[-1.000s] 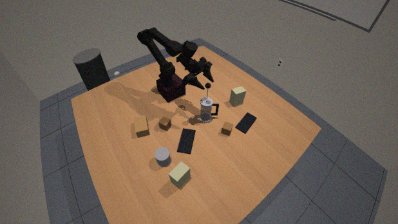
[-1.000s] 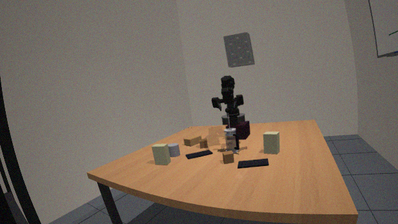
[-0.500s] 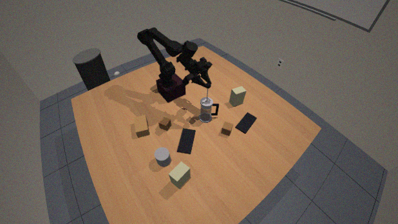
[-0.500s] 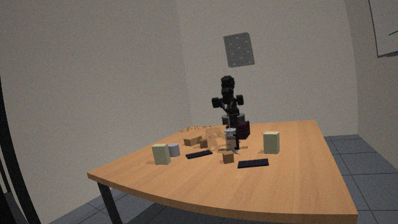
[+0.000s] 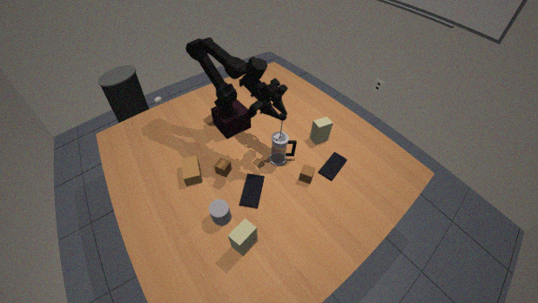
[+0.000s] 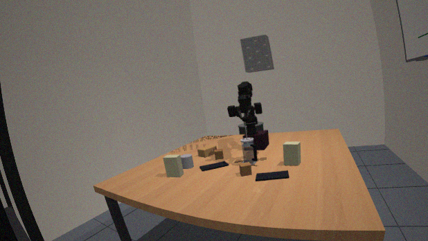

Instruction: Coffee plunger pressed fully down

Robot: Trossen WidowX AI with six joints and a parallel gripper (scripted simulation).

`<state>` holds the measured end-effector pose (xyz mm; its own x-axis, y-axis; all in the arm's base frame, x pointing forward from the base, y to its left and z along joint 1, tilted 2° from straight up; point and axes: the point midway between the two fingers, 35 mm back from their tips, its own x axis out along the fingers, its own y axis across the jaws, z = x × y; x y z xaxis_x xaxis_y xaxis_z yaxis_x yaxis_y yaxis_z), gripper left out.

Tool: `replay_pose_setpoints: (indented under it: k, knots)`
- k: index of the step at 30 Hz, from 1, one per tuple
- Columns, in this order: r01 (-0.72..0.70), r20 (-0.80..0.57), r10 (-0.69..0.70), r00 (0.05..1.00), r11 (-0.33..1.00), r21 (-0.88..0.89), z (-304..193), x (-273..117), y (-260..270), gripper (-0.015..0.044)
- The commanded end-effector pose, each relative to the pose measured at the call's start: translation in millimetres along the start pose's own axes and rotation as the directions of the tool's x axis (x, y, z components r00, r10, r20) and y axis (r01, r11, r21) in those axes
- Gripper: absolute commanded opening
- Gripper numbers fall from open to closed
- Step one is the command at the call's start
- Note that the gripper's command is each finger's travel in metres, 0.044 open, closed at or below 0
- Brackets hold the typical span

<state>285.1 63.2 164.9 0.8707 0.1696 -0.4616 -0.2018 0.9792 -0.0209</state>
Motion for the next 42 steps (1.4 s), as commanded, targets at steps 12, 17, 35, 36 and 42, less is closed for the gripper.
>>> replay_pose_setpoints:
  k: [12,17,35,36,42]
  knots:
    - [-0.002,-0.038,0.002,0.999,1.000,-0.003,-29.6,20.3,0.4,0.0118]
    - [-0.002,-0.038,0.002,0.999,1.000,-0.003,-36.1,25.6,0.4,0.0118]
    - [-0.002,-0.038,0.002,0.999,1.000,-0.003,-58.5,45.0,-0.1,0.0118]
    - [-0.002,-0.038,0.002,0.999,1.000,-0.003,-59.6,46.2,-0.1,0.0118]
    - [-0.002,-0.037,0.002,0.999,1.000,-0.003,-64.5,54.2,-0.5,0.0118]
